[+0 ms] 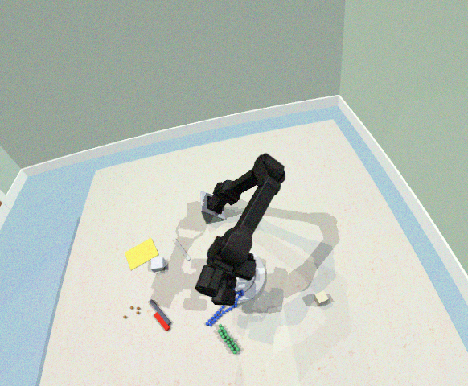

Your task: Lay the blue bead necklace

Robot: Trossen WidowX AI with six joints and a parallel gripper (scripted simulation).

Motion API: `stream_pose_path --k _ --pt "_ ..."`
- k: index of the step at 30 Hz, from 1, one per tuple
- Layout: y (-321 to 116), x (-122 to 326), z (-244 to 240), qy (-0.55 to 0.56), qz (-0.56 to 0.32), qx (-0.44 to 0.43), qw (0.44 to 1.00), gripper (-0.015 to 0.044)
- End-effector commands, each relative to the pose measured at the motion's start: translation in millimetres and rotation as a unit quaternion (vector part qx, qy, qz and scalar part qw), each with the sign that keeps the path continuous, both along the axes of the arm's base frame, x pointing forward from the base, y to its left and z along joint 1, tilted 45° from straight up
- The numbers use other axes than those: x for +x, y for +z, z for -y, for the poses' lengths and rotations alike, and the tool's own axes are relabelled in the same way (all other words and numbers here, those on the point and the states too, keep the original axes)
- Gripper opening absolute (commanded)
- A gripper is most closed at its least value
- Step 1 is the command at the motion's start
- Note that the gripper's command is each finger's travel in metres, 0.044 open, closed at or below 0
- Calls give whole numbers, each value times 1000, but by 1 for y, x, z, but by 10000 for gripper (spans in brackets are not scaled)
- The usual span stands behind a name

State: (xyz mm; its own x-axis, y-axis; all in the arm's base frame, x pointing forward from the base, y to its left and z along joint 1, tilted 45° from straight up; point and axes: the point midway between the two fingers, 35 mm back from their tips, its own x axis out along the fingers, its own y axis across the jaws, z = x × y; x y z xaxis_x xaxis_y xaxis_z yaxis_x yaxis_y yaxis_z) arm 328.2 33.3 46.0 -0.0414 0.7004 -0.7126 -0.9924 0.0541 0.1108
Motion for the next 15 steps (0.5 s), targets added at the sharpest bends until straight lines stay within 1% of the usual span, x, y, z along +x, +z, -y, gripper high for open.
stream_pose_path --k 1,3,15 --pt "-5 -3 -5 0 -5 1 1000 0" --pt "-7 -3 -7 0 -5 1 1000 0" --pt "-3 0 -3 0 0 -1 1000 315"
